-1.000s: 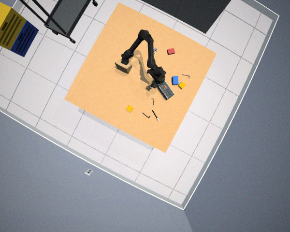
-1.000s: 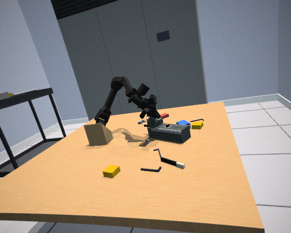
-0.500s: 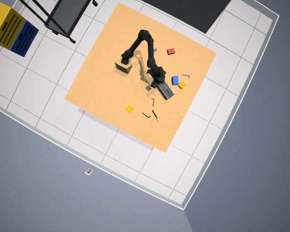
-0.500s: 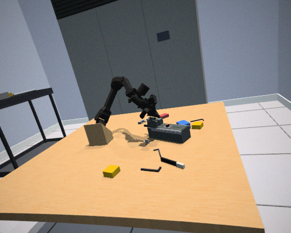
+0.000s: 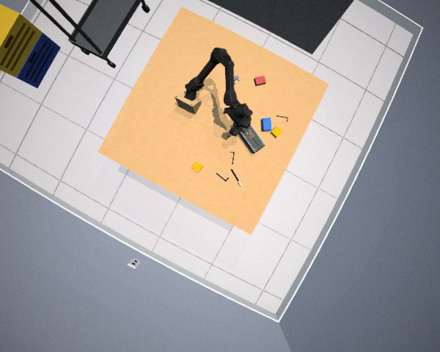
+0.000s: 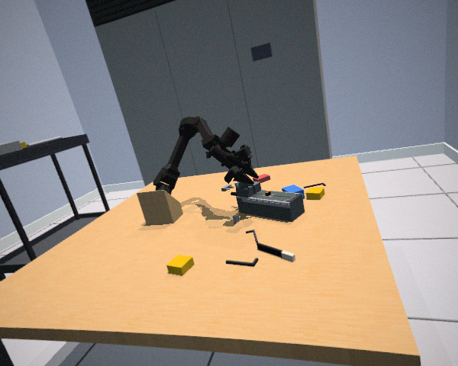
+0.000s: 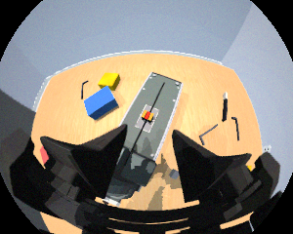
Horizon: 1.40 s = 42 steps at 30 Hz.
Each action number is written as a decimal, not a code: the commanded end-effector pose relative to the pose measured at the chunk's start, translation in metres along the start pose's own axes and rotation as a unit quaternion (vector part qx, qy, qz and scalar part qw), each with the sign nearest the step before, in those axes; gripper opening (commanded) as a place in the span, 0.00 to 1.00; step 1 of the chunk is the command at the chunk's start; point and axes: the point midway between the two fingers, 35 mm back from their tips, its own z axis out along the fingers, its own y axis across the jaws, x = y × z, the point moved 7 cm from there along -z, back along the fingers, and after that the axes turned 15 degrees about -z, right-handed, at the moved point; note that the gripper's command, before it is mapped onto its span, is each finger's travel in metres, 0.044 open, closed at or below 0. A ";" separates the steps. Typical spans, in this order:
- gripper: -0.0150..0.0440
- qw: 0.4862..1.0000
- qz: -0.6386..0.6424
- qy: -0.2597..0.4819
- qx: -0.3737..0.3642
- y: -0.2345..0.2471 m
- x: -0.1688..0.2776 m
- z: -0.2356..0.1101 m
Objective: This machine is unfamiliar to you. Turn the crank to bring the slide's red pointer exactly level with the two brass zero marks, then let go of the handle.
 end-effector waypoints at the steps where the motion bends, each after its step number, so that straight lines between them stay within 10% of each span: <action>1: 0.83 1.000 0.000 0.000 0.001 0.000 0.000 0.000; 6: 1.00 1.000 0.000 0.000 0.001 0.000 0.000 0.000; 23: 0.25 1.000 0.000 0.000 0.001 0.000 0.000 0.000; 42: 0.34 1.000 0.000 0.000 0.000 0.000 0.000 0.000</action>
